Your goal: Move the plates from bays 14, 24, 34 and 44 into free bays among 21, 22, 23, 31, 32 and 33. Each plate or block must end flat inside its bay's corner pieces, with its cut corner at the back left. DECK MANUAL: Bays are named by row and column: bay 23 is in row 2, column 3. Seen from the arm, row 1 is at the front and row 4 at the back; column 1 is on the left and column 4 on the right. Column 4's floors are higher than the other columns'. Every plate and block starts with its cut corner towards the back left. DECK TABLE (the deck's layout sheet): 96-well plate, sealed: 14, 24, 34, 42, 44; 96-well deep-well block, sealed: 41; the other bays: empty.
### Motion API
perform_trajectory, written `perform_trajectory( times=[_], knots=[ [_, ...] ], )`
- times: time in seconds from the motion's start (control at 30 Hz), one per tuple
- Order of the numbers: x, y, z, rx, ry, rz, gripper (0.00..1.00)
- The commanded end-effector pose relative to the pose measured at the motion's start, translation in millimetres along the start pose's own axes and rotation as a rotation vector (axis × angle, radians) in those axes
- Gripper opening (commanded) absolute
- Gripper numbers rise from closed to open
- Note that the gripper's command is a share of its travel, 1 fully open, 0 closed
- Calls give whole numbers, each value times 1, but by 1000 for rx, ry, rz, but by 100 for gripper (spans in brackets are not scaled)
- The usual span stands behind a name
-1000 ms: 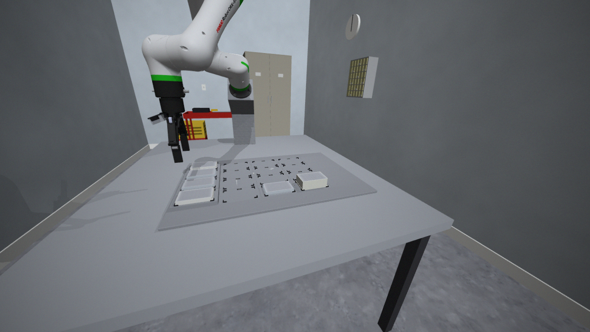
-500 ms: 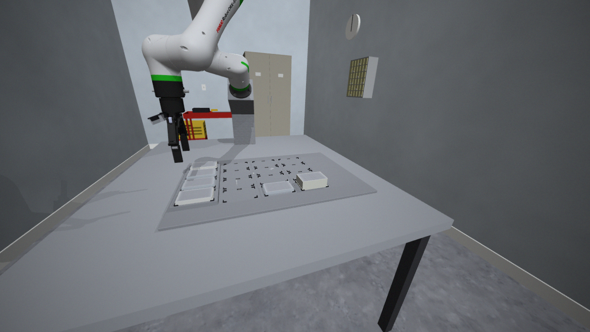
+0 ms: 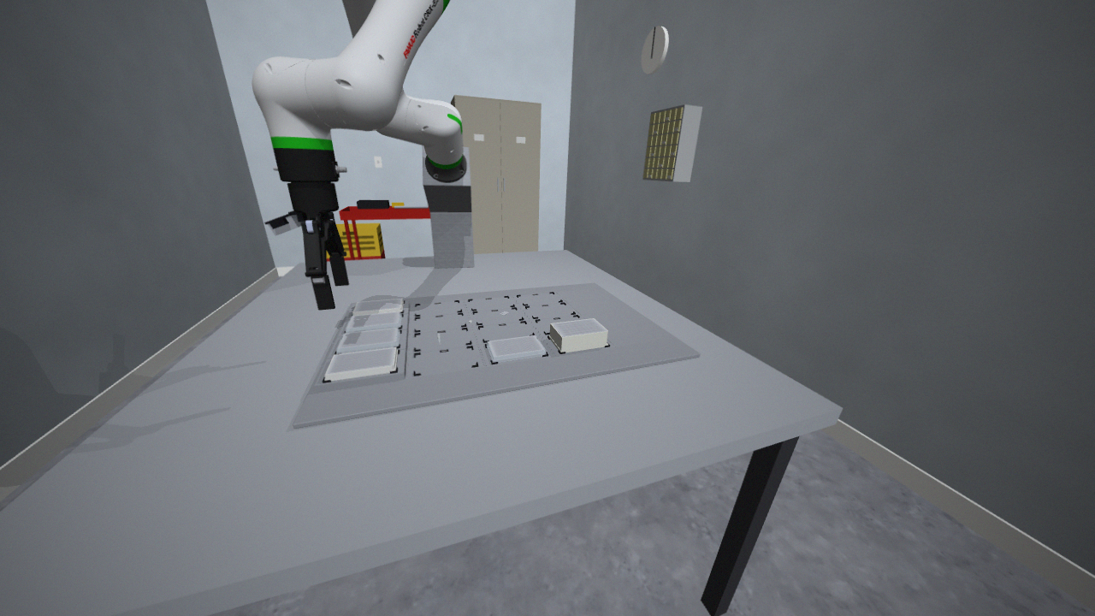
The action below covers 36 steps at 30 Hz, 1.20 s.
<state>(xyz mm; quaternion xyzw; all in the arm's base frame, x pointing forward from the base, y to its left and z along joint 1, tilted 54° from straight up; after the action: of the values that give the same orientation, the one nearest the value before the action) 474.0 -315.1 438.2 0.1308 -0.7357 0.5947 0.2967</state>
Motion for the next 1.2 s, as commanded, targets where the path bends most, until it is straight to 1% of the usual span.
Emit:
perform_trajectory(
  times=[0.0, 0.03, 0.5, 1.17],
  knots=[
    [1, -9, -2, 0, 1, 1, 100],
    [1, -9, -2, 0, 1, 1, 100],
    [1, -62, -16, 0, 1, 1, 100],
    [1, -62, -16, 0, 1, 1, 100]
  ],
)
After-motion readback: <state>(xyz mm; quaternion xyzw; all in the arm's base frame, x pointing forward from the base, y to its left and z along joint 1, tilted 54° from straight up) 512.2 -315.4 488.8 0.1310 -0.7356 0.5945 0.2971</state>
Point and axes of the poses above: the point where the finger pads meet when closed, its own x axis back along the fingers, its own y axis across the jaws, z = x × y, the point moved 9 cm from there along x, back along the fingers, and after that the axes turned 15 degrees about -x, right-handed, at the moved point
